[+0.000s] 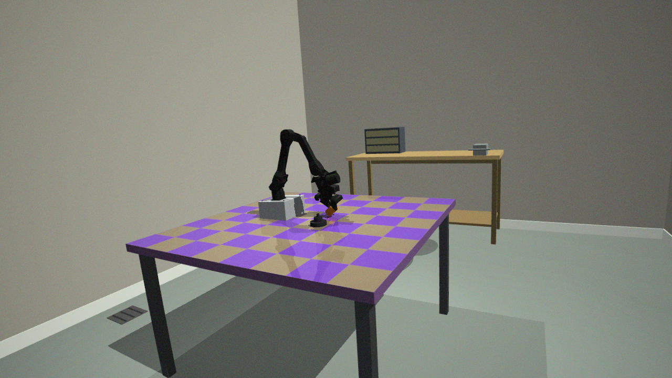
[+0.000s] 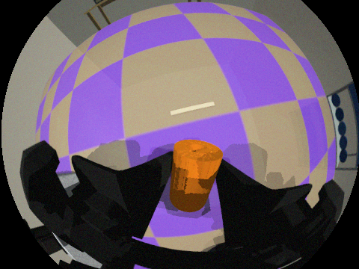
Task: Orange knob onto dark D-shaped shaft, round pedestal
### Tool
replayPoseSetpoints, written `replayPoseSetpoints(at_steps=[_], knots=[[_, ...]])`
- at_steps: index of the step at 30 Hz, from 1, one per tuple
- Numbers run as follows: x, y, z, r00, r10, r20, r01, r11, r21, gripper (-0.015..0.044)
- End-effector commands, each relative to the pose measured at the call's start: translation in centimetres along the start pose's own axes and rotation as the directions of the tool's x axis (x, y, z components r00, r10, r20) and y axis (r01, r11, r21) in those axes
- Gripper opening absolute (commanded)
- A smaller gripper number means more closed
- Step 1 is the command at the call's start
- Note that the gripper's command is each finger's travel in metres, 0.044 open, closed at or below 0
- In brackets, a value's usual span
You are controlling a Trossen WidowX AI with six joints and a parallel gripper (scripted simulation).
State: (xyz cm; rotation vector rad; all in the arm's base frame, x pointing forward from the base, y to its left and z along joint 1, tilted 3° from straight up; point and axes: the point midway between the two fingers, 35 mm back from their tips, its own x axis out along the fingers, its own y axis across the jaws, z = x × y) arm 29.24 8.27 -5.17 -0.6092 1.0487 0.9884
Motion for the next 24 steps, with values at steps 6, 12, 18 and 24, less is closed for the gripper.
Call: replayPoseSetpoints(at_steps=[6, 12, 18, 24], knots=[[-0.6, 0.0, -0.8, 0.991, -0.001, 0.136, 0.002, 1.000, -0.003, 0.0180], [-0.9, 0.0, -1.3, 0.973, -0.001, 0.231, 0.002, 1.000, -0.002, 0.0180], [-1.2, 0.1, -2.0, 0.944, -0.001, 0.331, 0.002, 1.000, -0.002, 0.0180], [-1.5, 0.1, -2.6, 0.905, -0.001, 0.426, 0.002, 1.000, -0.002, 0.0180]])
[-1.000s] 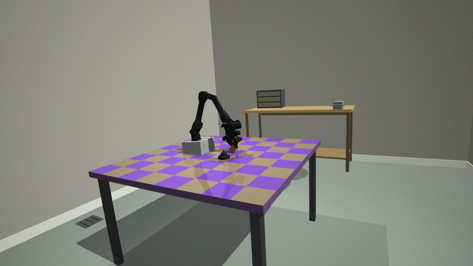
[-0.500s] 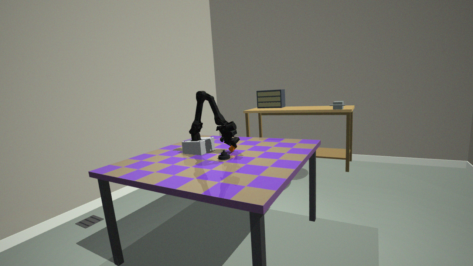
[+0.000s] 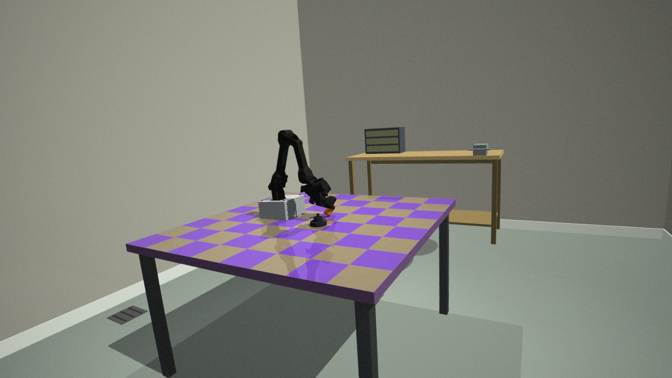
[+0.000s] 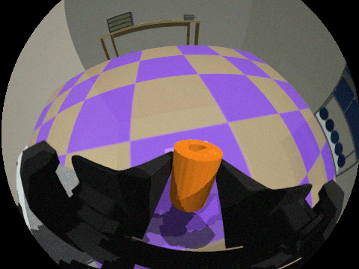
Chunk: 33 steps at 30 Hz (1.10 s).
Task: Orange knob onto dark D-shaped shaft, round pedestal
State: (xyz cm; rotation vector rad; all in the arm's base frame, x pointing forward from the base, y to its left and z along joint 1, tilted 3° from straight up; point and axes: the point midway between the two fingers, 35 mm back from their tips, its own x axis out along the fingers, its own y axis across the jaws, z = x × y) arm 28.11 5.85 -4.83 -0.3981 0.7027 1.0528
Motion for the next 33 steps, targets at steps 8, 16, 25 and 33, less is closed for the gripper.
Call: replayPoseSetpoints(at_steps=[8, 16, 25, 33], knots=[[-0.7, 0.2, -1.0, 0.982, 0.003, 0.188, -0.003, 1.000, 0.000, 0.0180], [-1.2, 0.2, -1.8, 0.947, 0.003, 0.321, -0.003, 1.000, 0.000, 0.0180], [-1.5, 0.3, -2.8, 0.886, 0.003, 0.465, -0.003, 1.000, 0.001, 0.0180], [-1.6, 0.3, -2.6, 0.900, 0.004, 0.436, -0.006, 1.000, 0.003, 0.0258]])
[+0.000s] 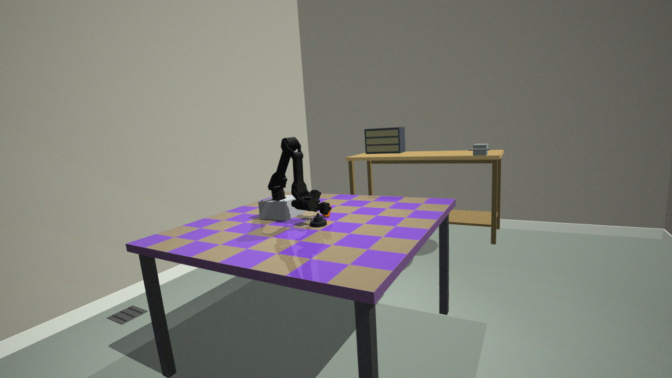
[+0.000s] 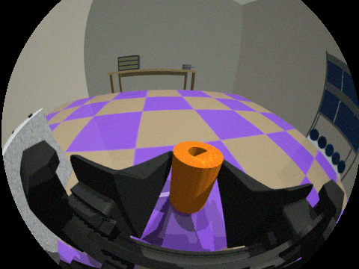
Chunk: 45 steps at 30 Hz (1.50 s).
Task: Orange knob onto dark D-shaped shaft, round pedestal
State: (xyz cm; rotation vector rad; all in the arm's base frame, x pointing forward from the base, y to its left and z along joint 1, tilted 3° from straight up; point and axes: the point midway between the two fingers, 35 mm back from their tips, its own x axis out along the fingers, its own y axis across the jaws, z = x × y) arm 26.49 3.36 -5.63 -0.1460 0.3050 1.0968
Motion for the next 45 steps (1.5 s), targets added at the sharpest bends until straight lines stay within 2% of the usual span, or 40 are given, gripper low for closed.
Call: replayPoseSetpoints(at_steps=[1, 24, 31, 38, 45], knots=[[0.0, 0.0, 0.0, 1.000, 0.000, 0.002, 0.000, 1.000, 0.000, 0.0260], [0.0, 0.0, 0.0, 1.000, 0.000, 0.002, 0.000, 1.000, 0.000, 0.0260], [0.0, 0.0, 0.0, 1.000, 0.000, 0.002, 0.000, 1.000, 0.000, 0.0440], [0.0, 0.0, 0.2, 1.000, 0.000, 0.002, 0.000, 1.000, 0.000, 0.0440], [-1.9, -0.3, 6.2, 1.000, 0.000, 0.001, 0.000, 1.000, -0.001, 0.0440]])
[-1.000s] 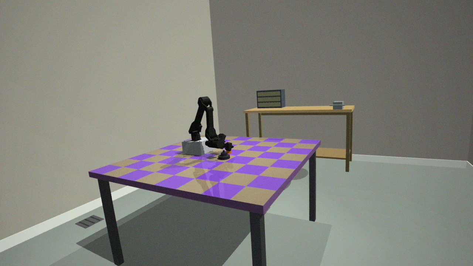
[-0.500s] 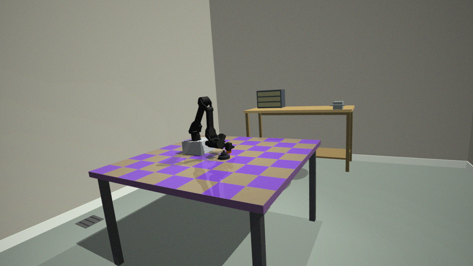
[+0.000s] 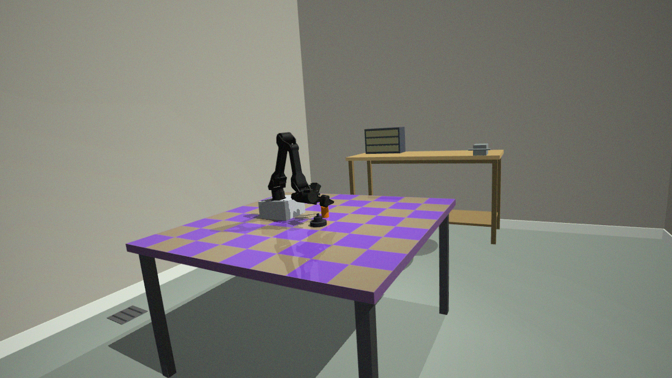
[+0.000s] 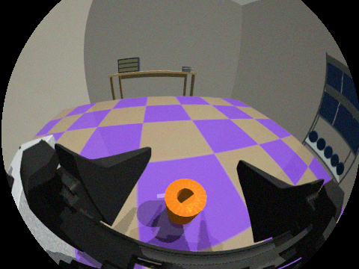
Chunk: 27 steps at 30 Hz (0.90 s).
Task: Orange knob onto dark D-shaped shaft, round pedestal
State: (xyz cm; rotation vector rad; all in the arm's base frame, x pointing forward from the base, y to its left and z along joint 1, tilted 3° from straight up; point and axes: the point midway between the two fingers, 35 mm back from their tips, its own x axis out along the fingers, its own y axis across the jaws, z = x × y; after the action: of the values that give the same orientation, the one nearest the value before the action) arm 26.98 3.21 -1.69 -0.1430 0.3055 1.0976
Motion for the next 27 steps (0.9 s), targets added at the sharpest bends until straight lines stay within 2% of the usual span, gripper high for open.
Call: replayPoseSetpoints(at_steps=[1, 7, 9, 11, 13, 16, 19, 21, 23, 27], knots=[[-1.0, 0.2, 3.2, 1.000, -0.002, -0.001, 0.002, 1.000, -0.003, 0.0440], [-1.0, 0.3, 3.7, 0.999, 0.009, -0.034, -0.009, 1.000, 0.008, 0.0440], [-0.3, 0.2, 3.4, 0.990, 0.040, -0.132, -0.035, 0.999, 0.041, 0.0440], [0.4, 0.1, 2.9, 0.953, 0.085, -0.292, -0.061, 0.994, 0.090, 0.0440], [0.9, 0.2, 2.8, 0.874, 0.121, -0.471, -0.067, 0.989, 0.130, 0.0440], [0.7, 0.3, 3.2, 0.701, 0.130, -0.701, -0.044, 0.989, 0.140, 0.0440], [-0.2, 0.4, 4.7, 0.488, 0.079, -0.869, -0.016, 0.997, 0.081, 0.0440], [-1.0, 0.3, 6.1, 0.355, 0.019, -0.934, -0.004, 1.000, 0.019, 0.0440], [-1.3, 0.3, 6.6, 0.309, -0.006, -0.951, -0.001, 1.000, -0.006, 0.0440], [-1.3, 0.3, 6.6, 0.309, -0.006, -0.951, -0.001, 1.000, -0.006, 0.0440]])
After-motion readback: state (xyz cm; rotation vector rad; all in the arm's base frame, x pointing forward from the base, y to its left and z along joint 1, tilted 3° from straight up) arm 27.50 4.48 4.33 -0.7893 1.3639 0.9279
